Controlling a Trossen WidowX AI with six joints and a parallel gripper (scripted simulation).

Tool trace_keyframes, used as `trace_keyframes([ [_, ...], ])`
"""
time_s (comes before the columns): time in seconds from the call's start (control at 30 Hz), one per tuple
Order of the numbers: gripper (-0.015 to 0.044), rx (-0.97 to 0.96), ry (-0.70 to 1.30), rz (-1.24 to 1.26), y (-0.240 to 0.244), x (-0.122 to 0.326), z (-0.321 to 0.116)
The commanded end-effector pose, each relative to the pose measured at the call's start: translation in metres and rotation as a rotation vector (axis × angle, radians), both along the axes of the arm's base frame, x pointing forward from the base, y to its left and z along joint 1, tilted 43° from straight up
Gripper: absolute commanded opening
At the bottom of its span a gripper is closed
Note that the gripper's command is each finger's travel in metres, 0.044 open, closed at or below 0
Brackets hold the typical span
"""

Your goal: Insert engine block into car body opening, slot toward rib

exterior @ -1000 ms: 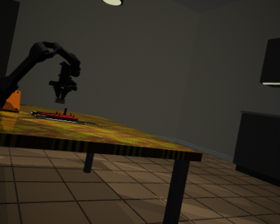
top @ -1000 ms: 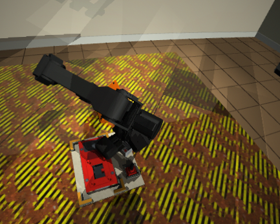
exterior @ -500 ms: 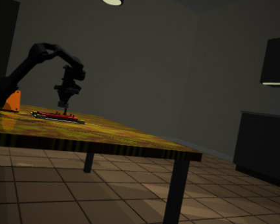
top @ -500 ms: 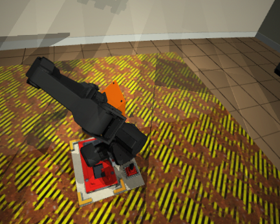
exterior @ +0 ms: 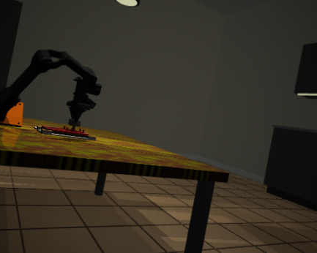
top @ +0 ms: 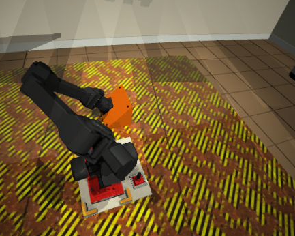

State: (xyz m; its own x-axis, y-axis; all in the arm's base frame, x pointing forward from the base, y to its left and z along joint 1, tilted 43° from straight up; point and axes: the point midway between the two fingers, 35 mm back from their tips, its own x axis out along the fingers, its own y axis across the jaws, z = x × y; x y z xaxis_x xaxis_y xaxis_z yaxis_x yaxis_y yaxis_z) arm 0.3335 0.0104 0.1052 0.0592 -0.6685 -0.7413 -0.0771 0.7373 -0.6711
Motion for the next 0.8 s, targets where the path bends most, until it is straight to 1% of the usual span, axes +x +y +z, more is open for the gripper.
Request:
trace_keyframes([
  [0.0, 0.0, -0.008, -0.039, -0.038, -0.011, 0.001, 0.0048],
  [0.07, 0.0, -0.009, -0.045, -0.045, -0.0128, 0.0011, 0.0054],
  [0.27, 0.0158, -0.007, -0.056, -0.058, -0.0117, 0.0004, 0.0041],
  [0.77, 0.0159, -0.008, -0.046, -0.047, -0.0119, 0.0007, 0.0045],
])
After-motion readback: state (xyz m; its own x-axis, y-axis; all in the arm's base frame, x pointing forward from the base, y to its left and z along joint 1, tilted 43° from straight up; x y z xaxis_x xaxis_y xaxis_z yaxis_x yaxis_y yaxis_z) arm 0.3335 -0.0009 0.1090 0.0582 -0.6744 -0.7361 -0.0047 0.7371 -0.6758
